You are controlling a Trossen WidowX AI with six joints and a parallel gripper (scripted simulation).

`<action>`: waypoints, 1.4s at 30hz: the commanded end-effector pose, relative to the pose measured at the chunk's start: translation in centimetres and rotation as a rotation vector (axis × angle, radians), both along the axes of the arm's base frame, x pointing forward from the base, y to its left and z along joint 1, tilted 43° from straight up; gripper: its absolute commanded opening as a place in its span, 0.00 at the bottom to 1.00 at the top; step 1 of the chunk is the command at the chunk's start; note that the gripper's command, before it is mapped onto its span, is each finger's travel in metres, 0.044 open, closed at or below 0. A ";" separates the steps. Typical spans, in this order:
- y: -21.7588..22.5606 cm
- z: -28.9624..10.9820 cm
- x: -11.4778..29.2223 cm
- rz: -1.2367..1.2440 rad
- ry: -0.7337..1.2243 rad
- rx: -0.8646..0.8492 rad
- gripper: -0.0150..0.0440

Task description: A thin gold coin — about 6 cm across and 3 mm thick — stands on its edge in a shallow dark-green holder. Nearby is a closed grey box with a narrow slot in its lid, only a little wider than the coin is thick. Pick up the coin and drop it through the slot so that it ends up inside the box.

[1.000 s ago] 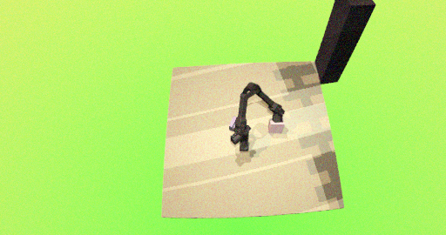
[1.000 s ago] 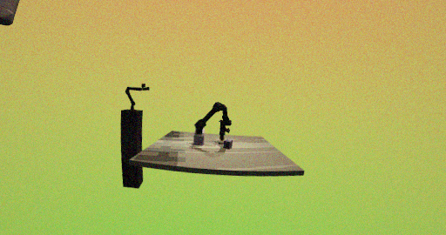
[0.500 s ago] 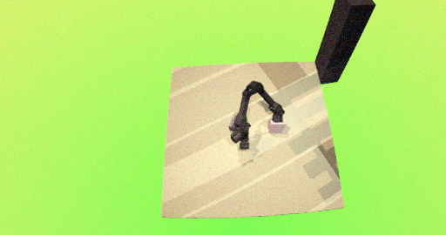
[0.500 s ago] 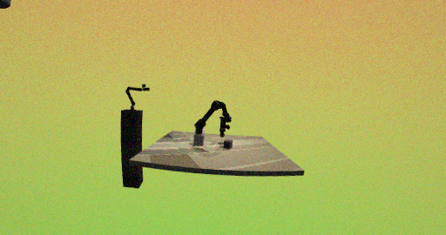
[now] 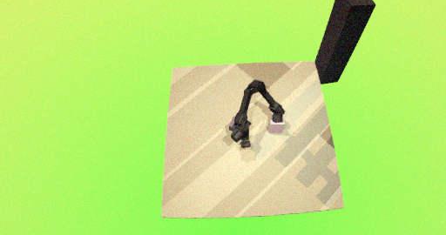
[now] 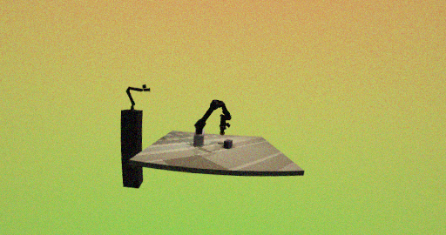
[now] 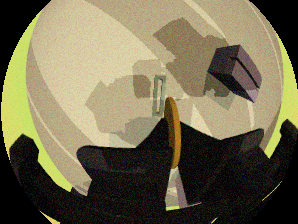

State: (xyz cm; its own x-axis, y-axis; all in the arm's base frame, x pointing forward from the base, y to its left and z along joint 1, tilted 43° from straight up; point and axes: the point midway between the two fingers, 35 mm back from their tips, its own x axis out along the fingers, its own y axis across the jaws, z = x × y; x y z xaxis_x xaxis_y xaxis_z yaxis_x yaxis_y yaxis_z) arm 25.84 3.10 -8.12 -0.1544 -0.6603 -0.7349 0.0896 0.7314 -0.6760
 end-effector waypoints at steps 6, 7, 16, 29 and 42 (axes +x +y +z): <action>0.1 0.0 0.1 0.210 0.191 0.047 0.25; 0.1 0.0 0.1 0.236 0.214 0.052 0.25; 0.2 0.0 0.1 0.466 0.420 0.101 0.25; 0.2 -0.1 0.3 0.794 0.714 0.170 0.25; -0.6 0.7 0.9 0.814 0.727 0.177 0.25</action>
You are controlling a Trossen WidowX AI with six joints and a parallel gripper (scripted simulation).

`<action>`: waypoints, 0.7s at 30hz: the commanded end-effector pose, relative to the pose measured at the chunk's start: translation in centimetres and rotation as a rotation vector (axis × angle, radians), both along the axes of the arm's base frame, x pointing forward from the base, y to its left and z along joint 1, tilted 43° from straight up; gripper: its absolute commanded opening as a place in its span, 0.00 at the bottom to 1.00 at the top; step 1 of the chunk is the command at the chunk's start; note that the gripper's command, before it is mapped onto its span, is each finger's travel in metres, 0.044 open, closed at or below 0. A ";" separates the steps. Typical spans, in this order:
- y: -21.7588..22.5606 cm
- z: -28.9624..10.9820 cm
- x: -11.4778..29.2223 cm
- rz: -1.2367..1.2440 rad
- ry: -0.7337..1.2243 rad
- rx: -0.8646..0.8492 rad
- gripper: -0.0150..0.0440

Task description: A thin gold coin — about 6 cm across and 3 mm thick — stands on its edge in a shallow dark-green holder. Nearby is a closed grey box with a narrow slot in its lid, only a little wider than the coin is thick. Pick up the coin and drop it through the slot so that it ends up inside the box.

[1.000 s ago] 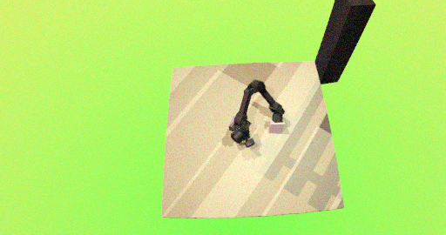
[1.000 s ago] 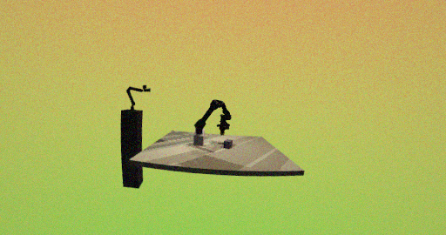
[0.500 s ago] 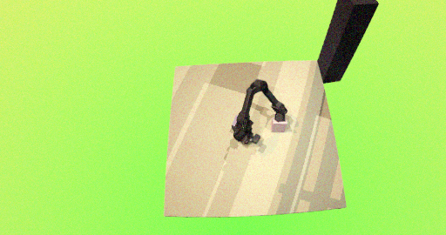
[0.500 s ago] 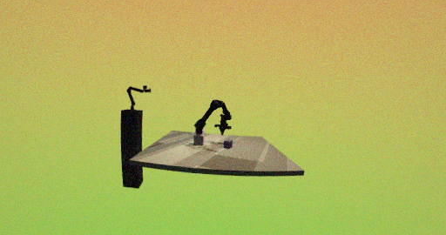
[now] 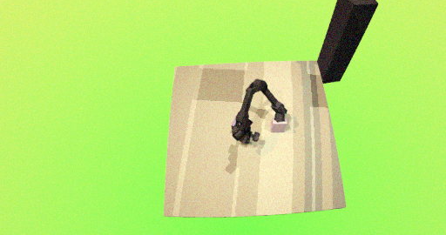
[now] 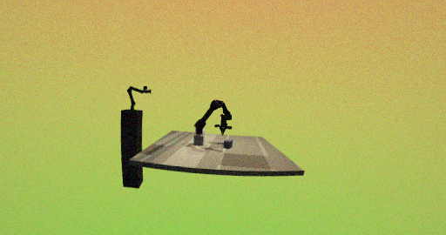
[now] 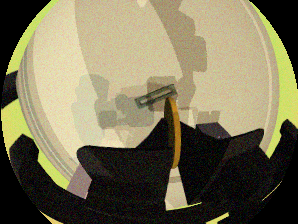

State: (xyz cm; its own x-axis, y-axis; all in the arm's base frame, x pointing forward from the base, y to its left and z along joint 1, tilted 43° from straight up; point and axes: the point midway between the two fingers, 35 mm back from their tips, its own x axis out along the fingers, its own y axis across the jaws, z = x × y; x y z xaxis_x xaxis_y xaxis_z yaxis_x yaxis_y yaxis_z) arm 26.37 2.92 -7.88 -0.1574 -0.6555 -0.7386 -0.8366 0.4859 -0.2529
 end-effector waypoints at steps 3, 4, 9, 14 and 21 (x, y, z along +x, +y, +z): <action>-0.9 0.9 0.7 0.005 0.000 0.003 0.25; -1.1 1.0 0.8 0.005 0.000 0.004 0.25; -1.9 1.7 1.3 0.006 0.000 0.007 0.25; -2.7 2.4 1.7 0.007 -0.001 0.009 0.25; -3.9 3.5 2.3 0.008 -0.002 0.010 0.25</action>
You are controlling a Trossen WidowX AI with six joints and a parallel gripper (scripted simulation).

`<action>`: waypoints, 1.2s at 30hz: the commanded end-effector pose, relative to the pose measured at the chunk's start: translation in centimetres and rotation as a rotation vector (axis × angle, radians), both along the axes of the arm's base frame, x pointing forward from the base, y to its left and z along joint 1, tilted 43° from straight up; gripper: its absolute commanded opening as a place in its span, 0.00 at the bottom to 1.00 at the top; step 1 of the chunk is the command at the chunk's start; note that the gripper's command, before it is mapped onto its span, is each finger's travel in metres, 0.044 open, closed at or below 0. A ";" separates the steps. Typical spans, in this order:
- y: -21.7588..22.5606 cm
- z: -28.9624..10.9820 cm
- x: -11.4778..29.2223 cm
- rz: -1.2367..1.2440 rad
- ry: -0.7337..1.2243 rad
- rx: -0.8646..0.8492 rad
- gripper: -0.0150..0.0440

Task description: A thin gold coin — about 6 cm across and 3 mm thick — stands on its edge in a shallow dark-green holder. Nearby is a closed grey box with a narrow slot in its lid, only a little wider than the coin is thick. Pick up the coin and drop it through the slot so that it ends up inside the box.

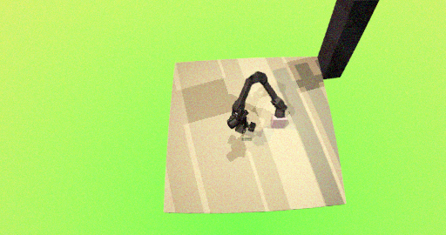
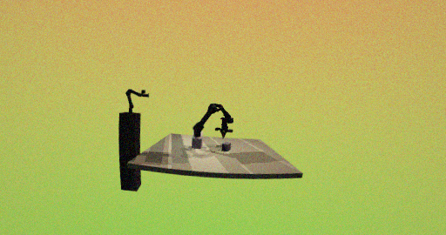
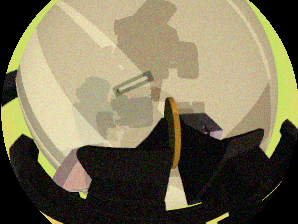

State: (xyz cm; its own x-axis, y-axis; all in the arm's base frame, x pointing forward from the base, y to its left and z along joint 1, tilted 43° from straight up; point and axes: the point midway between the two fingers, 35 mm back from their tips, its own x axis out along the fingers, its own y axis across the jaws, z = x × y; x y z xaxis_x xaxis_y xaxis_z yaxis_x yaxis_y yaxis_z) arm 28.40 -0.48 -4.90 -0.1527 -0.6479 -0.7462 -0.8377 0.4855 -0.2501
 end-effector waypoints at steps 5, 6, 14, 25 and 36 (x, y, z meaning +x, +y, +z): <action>-1.5 1.3 0.6 0.005 0.001 -0.001 0.25; -1.6 1.4 0.7 0.005 0.001 -0.001 0.25; -3.2 2.6 1.1 0.005 0.000 -0.003 0.25; -5.3 4.3 1.4 0.003 0.001 -0.008 0.25; -7.4 6.0 1.5 0.000 0.003 -0.017 0.25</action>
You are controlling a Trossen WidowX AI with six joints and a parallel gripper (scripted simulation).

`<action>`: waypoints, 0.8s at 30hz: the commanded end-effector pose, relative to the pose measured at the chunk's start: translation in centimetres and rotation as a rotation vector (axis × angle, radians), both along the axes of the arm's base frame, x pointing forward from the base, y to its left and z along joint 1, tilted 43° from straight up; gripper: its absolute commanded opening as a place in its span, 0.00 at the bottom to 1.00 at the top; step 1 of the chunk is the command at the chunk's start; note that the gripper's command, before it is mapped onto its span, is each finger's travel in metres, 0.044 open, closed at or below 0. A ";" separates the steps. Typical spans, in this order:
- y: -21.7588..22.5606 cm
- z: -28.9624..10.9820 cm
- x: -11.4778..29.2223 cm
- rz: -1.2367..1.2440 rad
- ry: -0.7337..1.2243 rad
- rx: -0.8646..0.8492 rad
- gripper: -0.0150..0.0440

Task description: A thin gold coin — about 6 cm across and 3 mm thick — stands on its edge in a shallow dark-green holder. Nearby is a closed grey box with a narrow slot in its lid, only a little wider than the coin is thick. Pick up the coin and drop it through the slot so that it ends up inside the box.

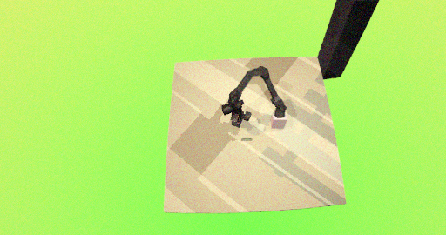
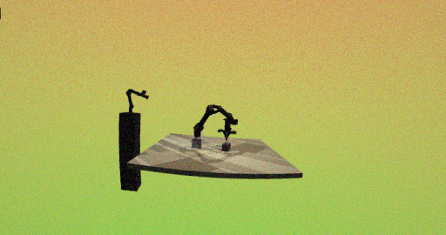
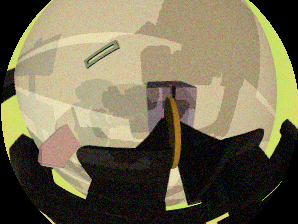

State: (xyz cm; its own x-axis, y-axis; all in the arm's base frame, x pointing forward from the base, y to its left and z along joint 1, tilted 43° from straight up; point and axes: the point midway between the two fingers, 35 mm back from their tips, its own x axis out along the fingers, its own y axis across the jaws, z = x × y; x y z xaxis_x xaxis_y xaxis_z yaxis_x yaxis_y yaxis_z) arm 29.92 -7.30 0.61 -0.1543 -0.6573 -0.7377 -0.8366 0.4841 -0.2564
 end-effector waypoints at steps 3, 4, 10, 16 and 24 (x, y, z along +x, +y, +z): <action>-1.2 1.0 0.0 0.002 0.004 -0.007 0.25; -1.4 1.2 0.0 0.002 0.004 -0.008 0.25; -1.5 1.2 0.0 -0.001 0.003 -0.009 0.25; -1.4 1.1 0.0 -0.004 0.000 -0.007 0.25; -1.6 1.4 0.0 0.002 0.006 -0.006 0.25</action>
